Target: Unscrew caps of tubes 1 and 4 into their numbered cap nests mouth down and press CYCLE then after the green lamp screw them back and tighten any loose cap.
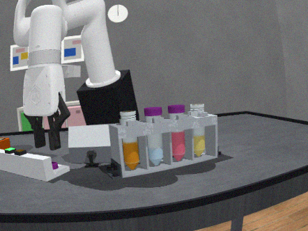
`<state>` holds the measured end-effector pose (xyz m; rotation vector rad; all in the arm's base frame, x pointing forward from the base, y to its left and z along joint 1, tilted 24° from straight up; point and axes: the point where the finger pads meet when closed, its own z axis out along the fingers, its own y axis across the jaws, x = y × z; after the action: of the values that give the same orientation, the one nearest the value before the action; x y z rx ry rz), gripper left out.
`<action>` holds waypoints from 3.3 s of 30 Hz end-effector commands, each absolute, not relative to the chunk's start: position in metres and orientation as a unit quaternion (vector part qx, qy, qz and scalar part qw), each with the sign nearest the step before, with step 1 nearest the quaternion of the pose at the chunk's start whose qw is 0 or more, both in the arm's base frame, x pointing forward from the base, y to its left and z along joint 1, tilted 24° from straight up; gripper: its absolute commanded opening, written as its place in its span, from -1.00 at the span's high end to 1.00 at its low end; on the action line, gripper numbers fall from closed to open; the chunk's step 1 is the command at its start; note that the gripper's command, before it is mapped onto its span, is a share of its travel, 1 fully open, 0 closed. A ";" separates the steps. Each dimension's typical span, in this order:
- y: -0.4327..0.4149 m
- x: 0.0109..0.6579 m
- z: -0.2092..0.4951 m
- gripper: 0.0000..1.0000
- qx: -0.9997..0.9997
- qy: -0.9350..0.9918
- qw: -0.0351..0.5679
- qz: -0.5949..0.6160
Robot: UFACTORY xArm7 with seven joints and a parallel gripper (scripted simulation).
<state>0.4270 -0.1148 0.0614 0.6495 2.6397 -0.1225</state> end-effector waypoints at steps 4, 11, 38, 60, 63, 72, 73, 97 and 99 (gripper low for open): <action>-0.119 0.444 0.037 0.08 0.231 0.950 0.207 -0.029; -0.119 0.444 0.037 0.08 0.231 0.950 0.207 -0.029; -0.121 0.446 0.027 0.08 0.231 0.950 0.207 -0.029; -0.119 0.440 0.041 1.00 0.231 0.950 0.207 -0.029; -0.116 0.435 0.054 1.00 0.231 0.950 0.207 -0.029; -0.110 0.418 0.096 1.00 0.231 0.950 0.208 -0.029; -0.109 0.416 0.100 1.00 0.231 0.950 0.208 -0.029; -0.100 0.394 0.155 1.00 0.231 0.950 0.208 -0.029; -0.084 0.393 0.152 1.00 0.309 0.928 0.209 -0.011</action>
<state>0.3929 -0.0998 0.1518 0.6518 2.6469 -0.0799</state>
